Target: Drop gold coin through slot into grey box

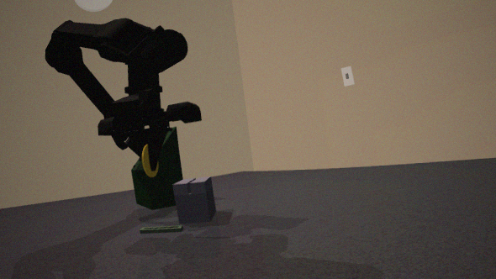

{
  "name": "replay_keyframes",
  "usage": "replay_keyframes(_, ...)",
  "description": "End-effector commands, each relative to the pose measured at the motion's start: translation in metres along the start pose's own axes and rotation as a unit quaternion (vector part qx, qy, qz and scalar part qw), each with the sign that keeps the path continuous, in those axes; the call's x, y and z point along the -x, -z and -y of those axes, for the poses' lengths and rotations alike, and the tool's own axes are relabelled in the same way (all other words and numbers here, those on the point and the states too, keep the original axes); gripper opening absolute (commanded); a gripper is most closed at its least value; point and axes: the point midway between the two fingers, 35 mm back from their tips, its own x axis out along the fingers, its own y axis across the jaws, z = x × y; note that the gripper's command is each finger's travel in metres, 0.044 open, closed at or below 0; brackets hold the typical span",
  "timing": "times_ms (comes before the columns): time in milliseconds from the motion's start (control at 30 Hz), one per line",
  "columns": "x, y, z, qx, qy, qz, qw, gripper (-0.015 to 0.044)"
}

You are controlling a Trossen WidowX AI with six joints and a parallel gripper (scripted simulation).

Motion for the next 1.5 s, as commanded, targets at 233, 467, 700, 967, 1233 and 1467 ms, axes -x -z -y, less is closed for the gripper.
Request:
replay_keyframes(233, 0.0, 0.003, 0.0, 0.072, 0.001, 0.0, 0.997, 0.0)
replay_keyframes(467, 0.0, 0.018, -0.01, 0.072, -0.001, -0.002, 0.997, 0.0)
replay_keyframes(700, 0.0, 0.034, -0.018, 0.072, -0.002, -0.003, 0.997, 0.0)
replay_keyframes(967, 0.0, 0.053, -0.027, 0.073, -0.002, -0.003, 0.997, 0.0)
replay_keyframes(1233, 0.0, 0.073, -0.034, 0.072, -0.002, -0.003, 0.997, 0.0)
replay_keyframes(1467, 0.0, 0.09, -0.038, 0.072, 0.0, -0.002, 0.997, 0.0)
